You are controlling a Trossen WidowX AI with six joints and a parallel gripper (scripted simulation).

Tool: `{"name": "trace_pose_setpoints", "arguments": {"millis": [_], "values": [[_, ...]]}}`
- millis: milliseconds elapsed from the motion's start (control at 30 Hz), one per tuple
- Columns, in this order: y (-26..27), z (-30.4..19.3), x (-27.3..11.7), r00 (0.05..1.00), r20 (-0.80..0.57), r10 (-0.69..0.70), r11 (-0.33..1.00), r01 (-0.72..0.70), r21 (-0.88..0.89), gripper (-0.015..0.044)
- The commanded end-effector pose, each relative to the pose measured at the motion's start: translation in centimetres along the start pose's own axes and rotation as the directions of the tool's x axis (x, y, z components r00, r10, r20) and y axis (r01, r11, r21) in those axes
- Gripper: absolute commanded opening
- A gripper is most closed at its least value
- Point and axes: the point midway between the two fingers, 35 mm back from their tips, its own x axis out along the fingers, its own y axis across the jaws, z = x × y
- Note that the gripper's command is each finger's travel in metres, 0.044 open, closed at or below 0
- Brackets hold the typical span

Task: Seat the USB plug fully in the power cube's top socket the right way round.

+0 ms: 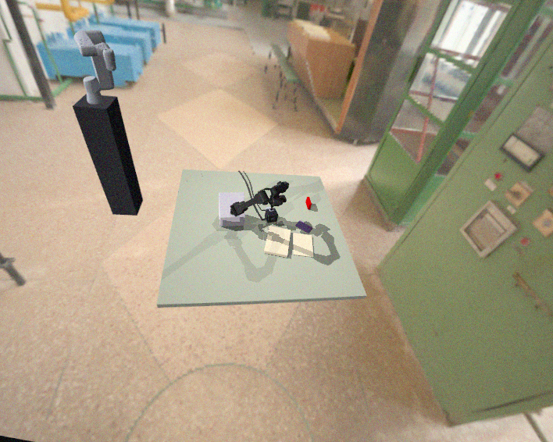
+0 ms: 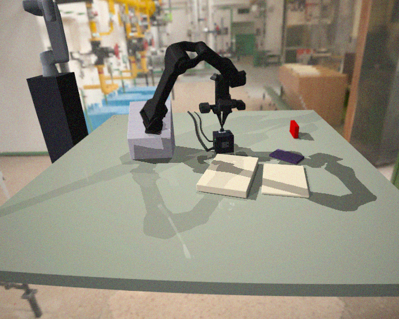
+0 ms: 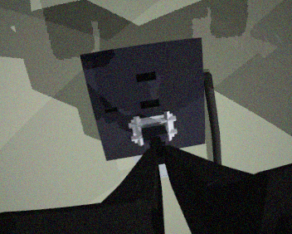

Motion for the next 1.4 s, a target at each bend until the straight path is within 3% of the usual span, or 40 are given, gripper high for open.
{"name": "trace_pose_setpoints", "arguments": {"millis": [0,1267,1367], "values": [[-0.03,0.08,0.21,1.0,0.005,0.0,1.0,0.0,-0.004,0.0],[-0.03,0.09,0.31,1.0,0.005,0.0,1.0,0.0,-0.004,0.0],[0.03,-0.06,0.07,1.0,-0.001,0.003,1.0,-0.003,-0.001,0.0079]]}}
